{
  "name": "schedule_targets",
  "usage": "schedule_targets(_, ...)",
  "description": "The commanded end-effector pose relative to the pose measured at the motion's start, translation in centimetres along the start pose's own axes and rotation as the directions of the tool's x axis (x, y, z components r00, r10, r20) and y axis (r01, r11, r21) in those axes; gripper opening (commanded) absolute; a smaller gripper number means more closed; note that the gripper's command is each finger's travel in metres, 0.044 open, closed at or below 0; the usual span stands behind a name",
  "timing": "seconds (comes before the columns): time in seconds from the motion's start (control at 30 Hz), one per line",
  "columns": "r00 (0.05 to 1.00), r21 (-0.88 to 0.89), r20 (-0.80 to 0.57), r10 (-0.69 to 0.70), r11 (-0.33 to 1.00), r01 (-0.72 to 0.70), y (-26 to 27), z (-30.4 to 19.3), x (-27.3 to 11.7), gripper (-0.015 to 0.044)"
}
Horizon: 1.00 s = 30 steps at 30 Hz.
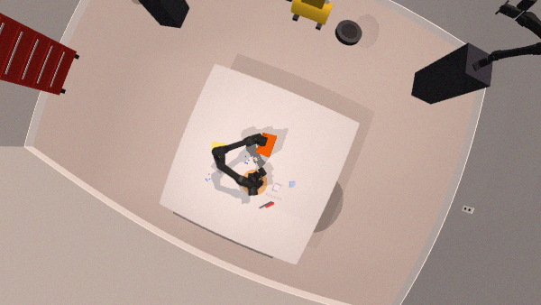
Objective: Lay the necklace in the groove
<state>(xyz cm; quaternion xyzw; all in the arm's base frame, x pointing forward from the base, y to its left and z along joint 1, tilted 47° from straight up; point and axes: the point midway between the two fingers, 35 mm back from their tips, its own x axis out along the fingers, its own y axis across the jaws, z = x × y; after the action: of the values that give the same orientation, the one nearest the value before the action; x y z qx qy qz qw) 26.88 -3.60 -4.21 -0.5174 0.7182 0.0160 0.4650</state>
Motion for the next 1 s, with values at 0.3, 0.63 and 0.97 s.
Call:
schedule_targets(0.3, 1.0, 0.001, 0.0, 0.0, 1.0, 0.0, 0.0, 0.0, 0.0, 0.0)
schedule_targets(0.63, 1.0, -0.001, -0.001, 0.0, 1.0, 0.0, 0.0, 0.0, -0.2, 0.0)
schedule_targets(0.97, 1.0, -0.005, -0.005, -0.001, 1.0, 0.001, 1.1, -0.3, -0.6, 0.0)
